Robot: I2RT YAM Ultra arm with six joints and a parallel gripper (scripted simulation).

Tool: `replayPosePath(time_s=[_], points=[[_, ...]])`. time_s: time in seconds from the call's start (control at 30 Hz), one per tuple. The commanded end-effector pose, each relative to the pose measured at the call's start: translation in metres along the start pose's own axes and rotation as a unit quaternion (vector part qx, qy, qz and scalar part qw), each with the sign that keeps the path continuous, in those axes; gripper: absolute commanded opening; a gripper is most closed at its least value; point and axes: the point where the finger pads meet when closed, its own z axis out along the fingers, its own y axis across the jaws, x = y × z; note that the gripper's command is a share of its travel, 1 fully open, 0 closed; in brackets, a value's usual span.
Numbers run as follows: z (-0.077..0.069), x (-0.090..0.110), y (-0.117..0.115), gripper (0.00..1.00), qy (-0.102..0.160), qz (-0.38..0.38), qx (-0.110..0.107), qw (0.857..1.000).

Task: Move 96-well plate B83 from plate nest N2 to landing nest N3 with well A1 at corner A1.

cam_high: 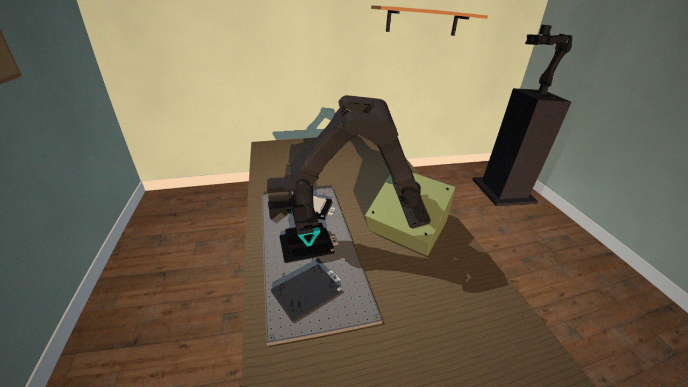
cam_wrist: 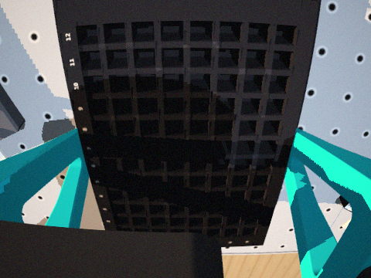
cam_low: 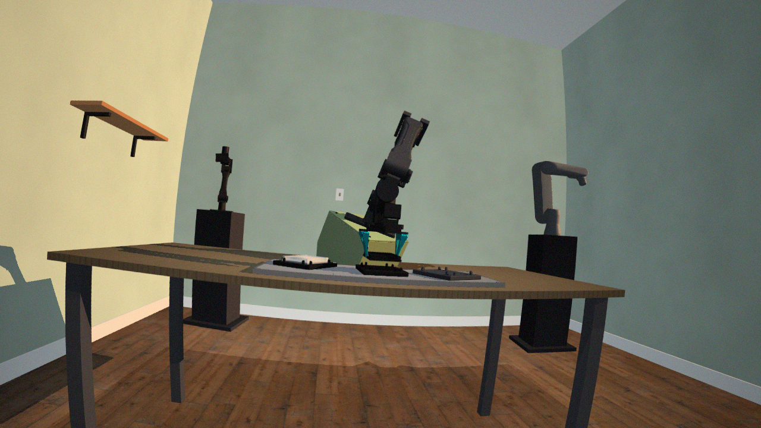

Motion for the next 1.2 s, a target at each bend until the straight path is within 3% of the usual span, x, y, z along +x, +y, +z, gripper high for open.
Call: replayPosePath(time_s=[0.0, 0.3, 1.17], points=[[0.0, -0.008, -0.001, 0.0, -0.015, -0.001, 0.003, 1.0], [0.011, -0.008, -0.001, 0.0, -0.015, -0.001, 0.003, 1.0], [0.013, -0.006, -0.001, 0.0, -0.015, -0.001, 0.003, 1.0]])
